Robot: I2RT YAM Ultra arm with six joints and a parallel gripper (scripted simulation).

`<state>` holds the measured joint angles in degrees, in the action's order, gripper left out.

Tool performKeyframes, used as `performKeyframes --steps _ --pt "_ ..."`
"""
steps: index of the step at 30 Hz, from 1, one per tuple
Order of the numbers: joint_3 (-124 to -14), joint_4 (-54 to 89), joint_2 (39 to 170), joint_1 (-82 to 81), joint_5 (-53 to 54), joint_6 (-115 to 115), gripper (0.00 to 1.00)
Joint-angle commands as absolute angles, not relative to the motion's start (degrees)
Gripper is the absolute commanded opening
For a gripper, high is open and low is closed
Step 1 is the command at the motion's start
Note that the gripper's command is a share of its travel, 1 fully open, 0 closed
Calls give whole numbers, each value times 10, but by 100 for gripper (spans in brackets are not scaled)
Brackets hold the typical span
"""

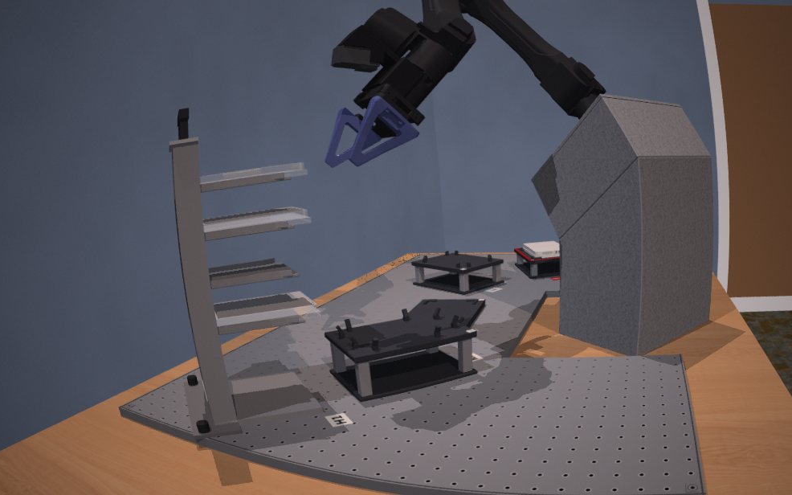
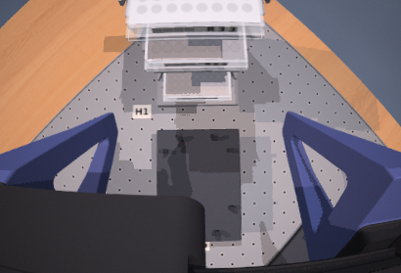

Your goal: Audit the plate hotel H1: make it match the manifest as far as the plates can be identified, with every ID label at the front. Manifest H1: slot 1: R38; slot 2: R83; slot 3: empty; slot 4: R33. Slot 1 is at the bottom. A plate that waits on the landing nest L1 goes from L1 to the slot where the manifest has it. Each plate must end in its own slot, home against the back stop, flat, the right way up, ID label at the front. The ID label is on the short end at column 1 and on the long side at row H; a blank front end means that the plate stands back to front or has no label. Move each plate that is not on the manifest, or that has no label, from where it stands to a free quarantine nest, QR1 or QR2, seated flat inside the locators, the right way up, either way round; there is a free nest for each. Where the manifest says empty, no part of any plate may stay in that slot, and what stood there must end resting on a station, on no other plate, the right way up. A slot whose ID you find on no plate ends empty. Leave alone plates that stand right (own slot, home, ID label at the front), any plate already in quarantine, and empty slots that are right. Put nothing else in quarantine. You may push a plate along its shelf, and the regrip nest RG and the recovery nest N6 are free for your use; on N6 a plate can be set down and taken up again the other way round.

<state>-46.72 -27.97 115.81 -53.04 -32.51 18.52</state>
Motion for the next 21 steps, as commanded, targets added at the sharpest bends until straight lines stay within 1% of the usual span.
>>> performKeyframes --steps 1,17,21 --pt "-449 -291 1142 -540 -319 188 100" --pt "-392 -313 1112 -548 -330 177 100" --pt "-394 -330 1142 -532 -320 188 100"
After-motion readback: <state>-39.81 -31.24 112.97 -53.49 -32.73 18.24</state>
